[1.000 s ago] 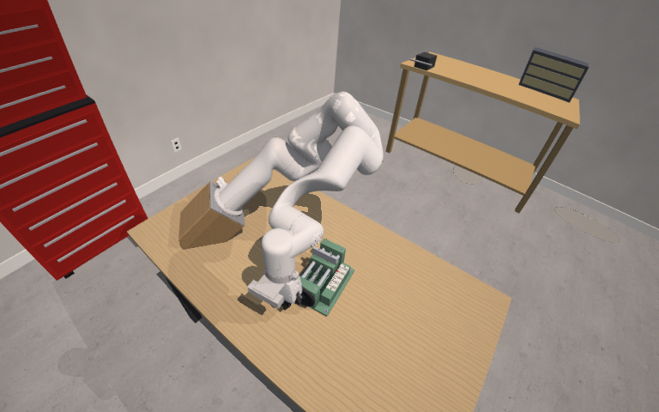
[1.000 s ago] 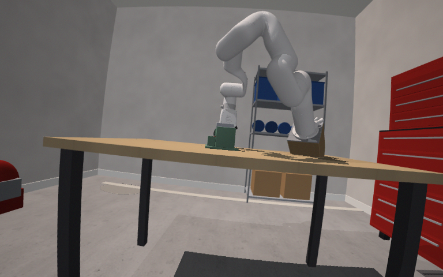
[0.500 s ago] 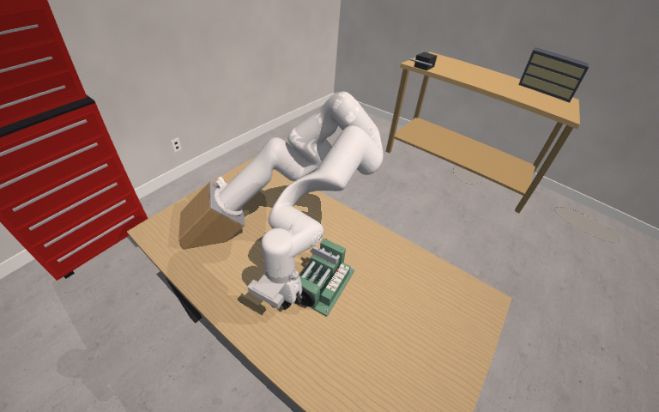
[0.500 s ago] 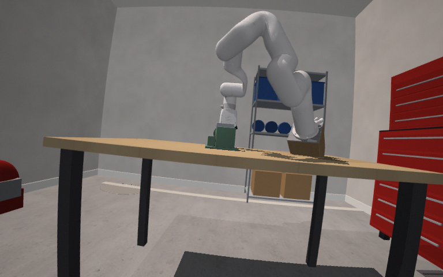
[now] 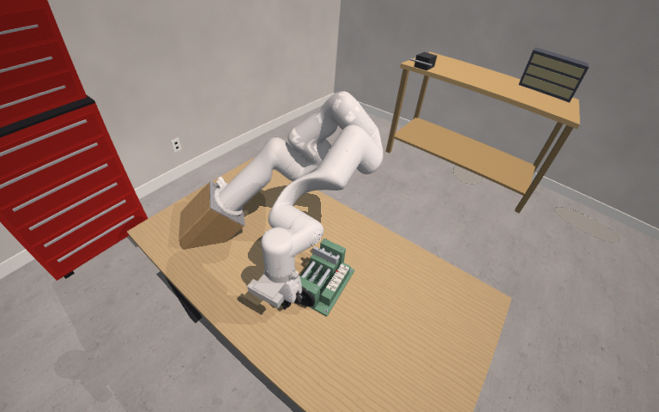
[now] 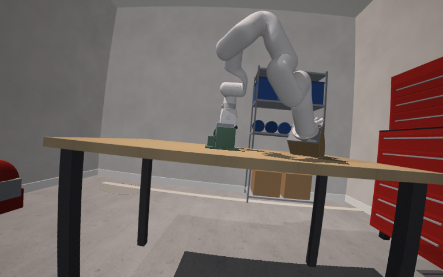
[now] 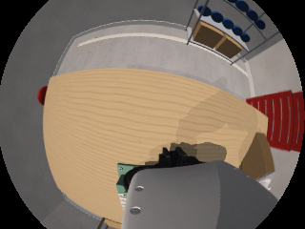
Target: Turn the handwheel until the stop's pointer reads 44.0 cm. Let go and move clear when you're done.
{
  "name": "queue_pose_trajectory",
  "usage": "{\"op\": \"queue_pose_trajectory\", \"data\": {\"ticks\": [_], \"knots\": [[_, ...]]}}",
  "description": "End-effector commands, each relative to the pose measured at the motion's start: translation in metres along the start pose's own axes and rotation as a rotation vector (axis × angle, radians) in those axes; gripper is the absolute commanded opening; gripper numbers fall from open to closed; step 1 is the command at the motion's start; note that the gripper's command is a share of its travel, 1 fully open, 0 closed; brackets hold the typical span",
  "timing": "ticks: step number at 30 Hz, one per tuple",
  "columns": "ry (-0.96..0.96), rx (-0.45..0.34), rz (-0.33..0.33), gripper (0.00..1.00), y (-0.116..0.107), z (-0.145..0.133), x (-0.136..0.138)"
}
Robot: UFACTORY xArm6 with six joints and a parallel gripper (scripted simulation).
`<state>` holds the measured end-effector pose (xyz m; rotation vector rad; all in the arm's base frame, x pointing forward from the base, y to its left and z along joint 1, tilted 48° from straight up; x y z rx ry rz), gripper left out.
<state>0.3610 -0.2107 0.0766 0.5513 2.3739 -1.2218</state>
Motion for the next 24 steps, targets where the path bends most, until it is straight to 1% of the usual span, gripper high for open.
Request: {"op": "queue_pose_trajectory", "data": {"ticks": [1,24], "knots": [[0.0,0.002,0.001,0.06,-0.002,0.001,0.0],[0.0,0.002,0.001,0.06,-0.013,0.001,-0.001]]}}
Point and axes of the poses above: the point where the finger pads meet when closed, its own y axis out along the fingers, its own x axis across the jaws, z = x × y, the point moved 3 cm from there along -y, back along the fingers, and after that the axes turned 1 degree about -y, right-handed, at the moved point
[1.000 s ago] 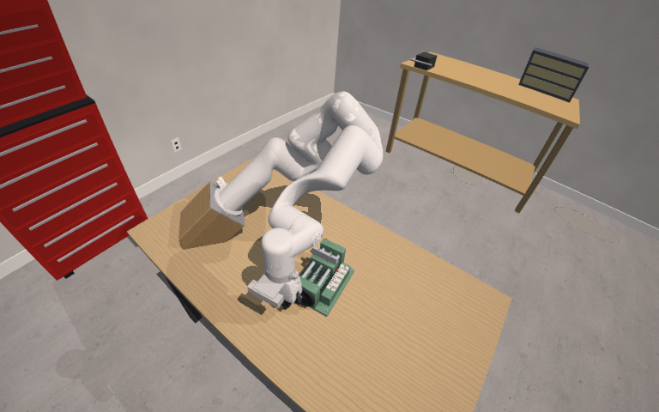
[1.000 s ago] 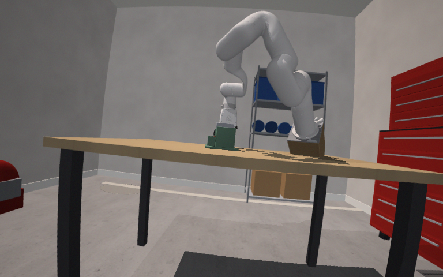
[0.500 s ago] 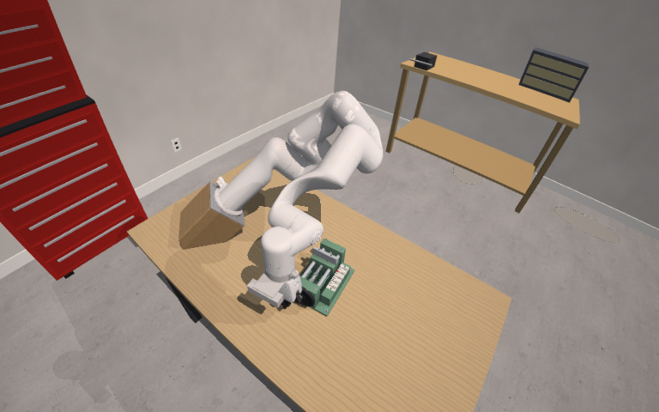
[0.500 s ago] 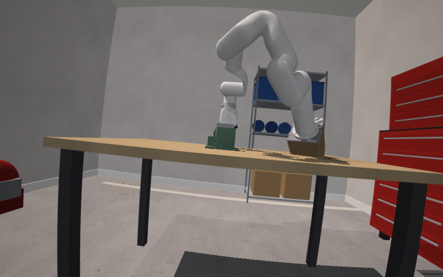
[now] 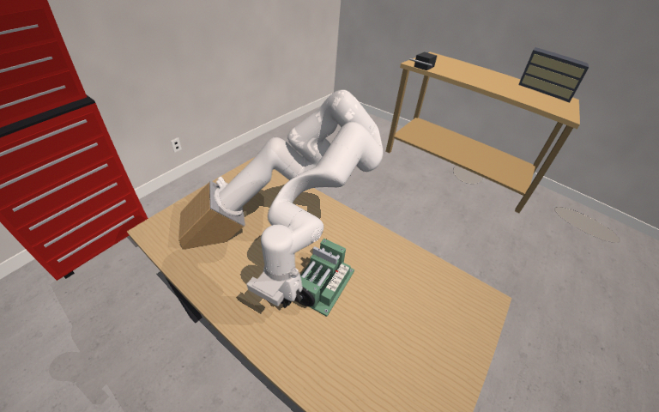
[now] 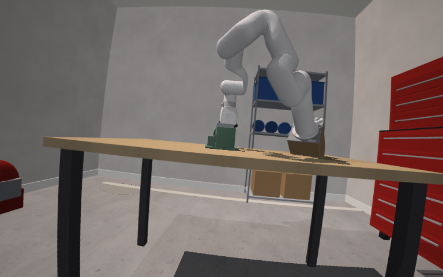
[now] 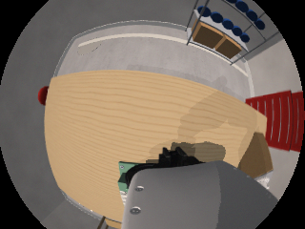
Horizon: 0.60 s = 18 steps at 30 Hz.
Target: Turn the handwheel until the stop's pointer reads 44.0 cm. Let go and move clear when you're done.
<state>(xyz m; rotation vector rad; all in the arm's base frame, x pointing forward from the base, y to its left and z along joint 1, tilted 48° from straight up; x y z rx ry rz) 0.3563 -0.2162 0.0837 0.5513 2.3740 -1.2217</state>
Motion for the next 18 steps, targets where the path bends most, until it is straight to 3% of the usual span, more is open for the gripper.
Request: {"op": "queue_pose_trajectory", "data": {"ticks": [1,18], "knots": [[0.0,0.002,0.001,0.06,-0.003,0.001,-0.001],[0.0,0.002,0.001,0.06,-0.017,0.001,-0.009]]}}
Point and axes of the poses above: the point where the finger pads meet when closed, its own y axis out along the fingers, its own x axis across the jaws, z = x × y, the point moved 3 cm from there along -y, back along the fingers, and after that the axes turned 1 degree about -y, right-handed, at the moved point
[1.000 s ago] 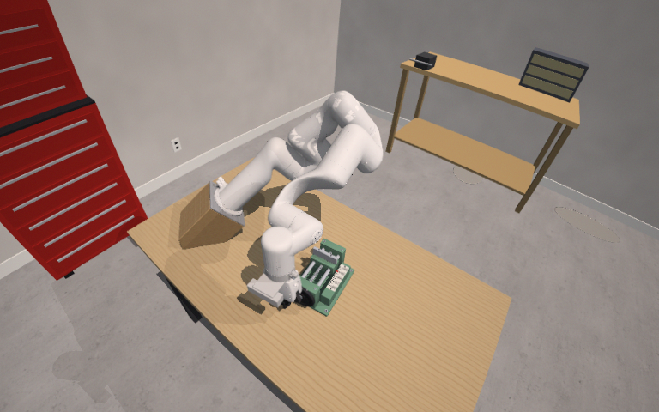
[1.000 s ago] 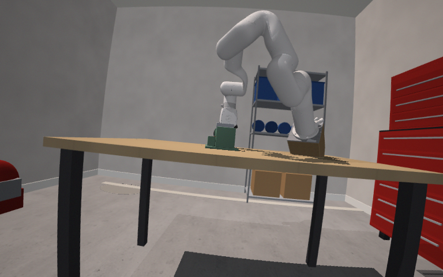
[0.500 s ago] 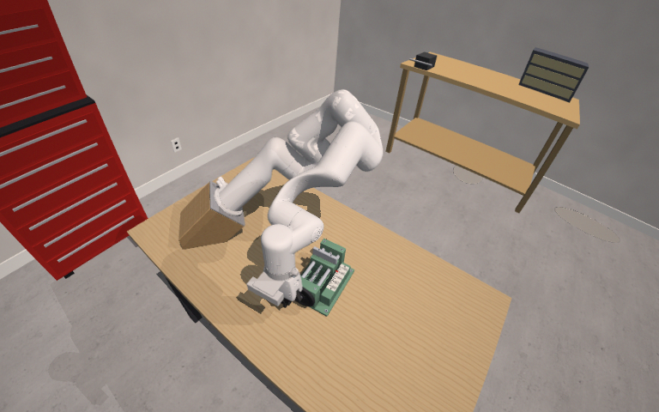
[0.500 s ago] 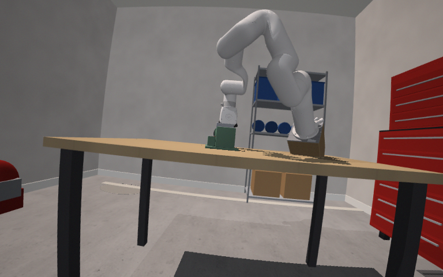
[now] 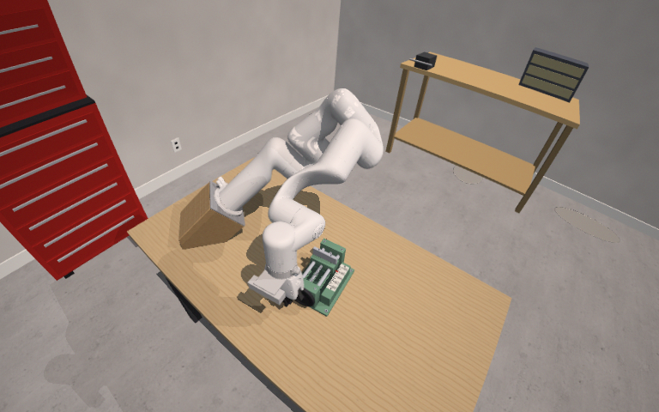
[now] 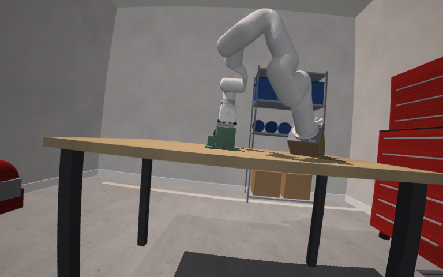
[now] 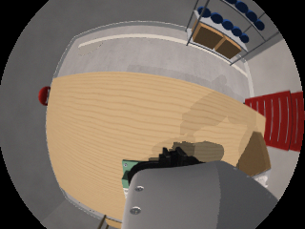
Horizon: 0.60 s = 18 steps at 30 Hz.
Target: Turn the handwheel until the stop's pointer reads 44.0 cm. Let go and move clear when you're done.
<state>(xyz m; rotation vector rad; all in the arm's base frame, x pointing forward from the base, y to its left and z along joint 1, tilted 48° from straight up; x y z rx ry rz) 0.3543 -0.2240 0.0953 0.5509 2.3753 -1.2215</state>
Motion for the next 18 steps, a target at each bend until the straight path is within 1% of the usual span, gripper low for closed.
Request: {"op": "queue_pose_trajectory", "data": {"ticks": [1,18], "knots": [[-0.001,0.003,0.002,0.06,-0.005,0.001,-0.004],[-0.001,0.003,0.002,0.06,-0.014,0.001,-0.022]]}}
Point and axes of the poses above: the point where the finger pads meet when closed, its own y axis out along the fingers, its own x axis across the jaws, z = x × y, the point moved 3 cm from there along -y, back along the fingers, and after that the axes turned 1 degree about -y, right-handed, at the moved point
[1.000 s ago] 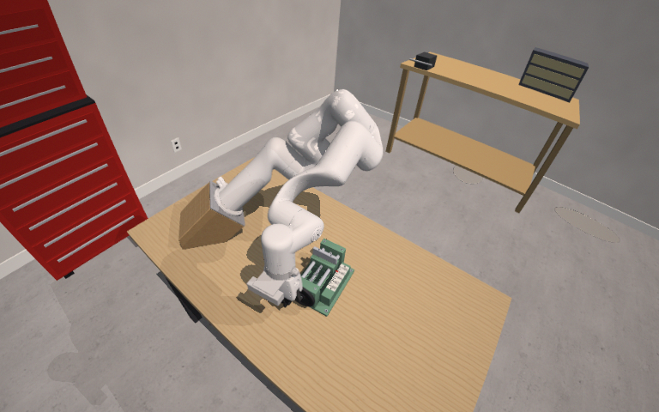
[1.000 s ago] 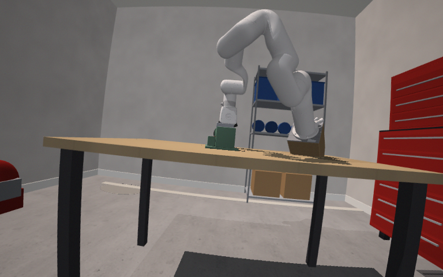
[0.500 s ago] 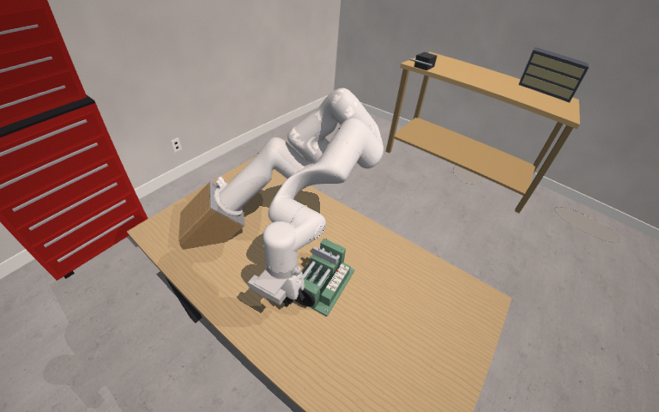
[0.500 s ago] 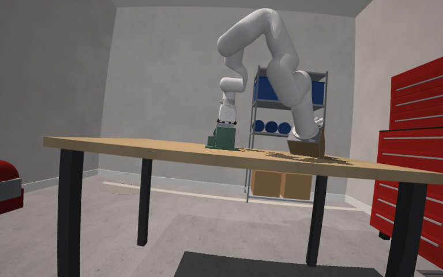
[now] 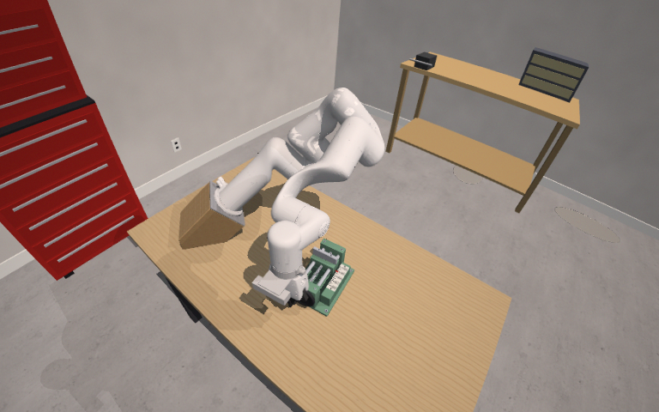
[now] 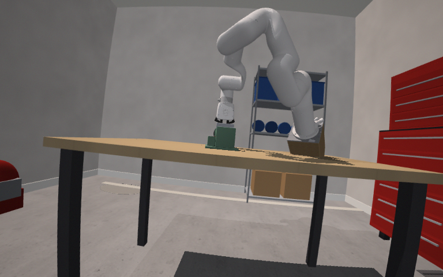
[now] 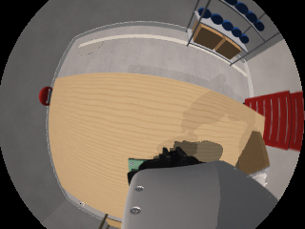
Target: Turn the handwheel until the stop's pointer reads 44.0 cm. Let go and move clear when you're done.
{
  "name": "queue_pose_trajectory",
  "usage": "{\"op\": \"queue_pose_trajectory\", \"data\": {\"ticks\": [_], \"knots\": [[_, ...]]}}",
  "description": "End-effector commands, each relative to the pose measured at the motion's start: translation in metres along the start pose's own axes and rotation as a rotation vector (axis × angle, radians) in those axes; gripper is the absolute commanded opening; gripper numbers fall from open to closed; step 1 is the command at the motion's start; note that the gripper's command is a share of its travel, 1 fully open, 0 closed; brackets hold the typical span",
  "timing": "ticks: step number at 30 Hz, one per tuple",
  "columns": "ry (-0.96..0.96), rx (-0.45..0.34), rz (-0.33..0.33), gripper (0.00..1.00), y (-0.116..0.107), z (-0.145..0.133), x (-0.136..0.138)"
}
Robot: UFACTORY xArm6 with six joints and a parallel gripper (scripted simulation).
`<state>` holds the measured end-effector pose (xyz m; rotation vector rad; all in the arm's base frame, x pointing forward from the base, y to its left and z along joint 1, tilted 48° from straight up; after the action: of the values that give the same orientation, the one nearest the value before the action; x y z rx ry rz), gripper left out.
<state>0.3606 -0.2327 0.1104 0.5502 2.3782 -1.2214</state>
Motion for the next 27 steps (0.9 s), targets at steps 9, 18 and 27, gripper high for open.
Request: {"op": "queue_pose_trajectory", "data": {"ticks": [9,18,27], "knots": [[-0.003,0.003,0.003,0.06,-0.002,0.001,-0.022],[-0.003,0.003,0.003,0.06,0.004,0.001,-0.035],[-0.003,0.003,0.003,0.06,0.02,0.001,-0.046]]}}
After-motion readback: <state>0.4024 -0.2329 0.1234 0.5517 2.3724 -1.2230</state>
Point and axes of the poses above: the point where the finger pads meet when closed, its own y axis out along the fingers, its own x axis across the jaws, z = x × y, the point moved 3 cm from there along -y, back along the fingers, and after that the axes turned 1 degree about -y, right-handed, at the moved point
